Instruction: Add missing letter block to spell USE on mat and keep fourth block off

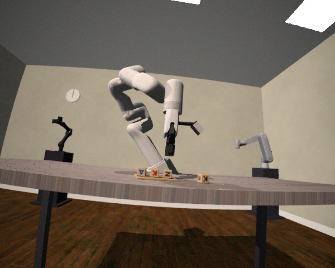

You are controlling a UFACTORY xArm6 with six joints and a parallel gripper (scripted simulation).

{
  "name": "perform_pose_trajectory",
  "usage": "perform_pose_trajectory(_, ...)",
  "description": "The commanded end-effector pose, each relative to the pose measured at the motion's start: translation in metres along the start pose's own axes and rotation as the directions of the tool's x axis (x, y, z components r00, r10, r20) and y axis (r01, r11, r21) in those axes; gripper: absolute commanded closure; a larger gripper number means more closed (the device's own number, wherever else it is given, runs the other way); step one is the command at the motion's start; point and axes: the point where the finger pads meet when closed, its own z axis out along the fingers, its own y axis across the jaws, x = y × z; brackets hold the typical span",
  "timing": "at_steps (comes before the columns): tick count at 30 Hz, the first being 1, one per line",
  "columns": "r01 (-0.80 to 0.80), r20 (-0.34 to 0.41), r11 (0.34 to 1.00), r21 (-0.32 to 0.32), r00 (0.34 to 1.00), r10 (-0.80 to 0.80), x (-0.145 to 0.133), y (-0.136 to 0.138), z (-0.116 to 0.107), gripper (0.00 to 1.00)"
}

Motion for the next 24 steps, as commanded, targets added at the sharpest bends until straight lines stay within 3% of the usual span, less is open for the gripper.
perform_pose_trajectory(1, -0.001, 0.001, 1.000, -0.001, 1.000, 0.001, -0.0003, 0.0006, -0.0085, 0.53)
perform_pose_trajectory(6, -0.001, 0.001, 1.000, -0.001, 1.000, 0.001, -0.0003, 0.0006, -0.0116, 0.53)
perform_pose_trajectory(7, -0.001, 0.001, 1.000, -0.001, 1.000, 0.001, -0.0003, 0.0006, -0.0116, 0.00)
perform_pose_trajectory(24, -0.001, 0.001, 1.000, -0.001, 1.000, 0.001, -0.0003, 0.0006, -0.0116, 0.00)
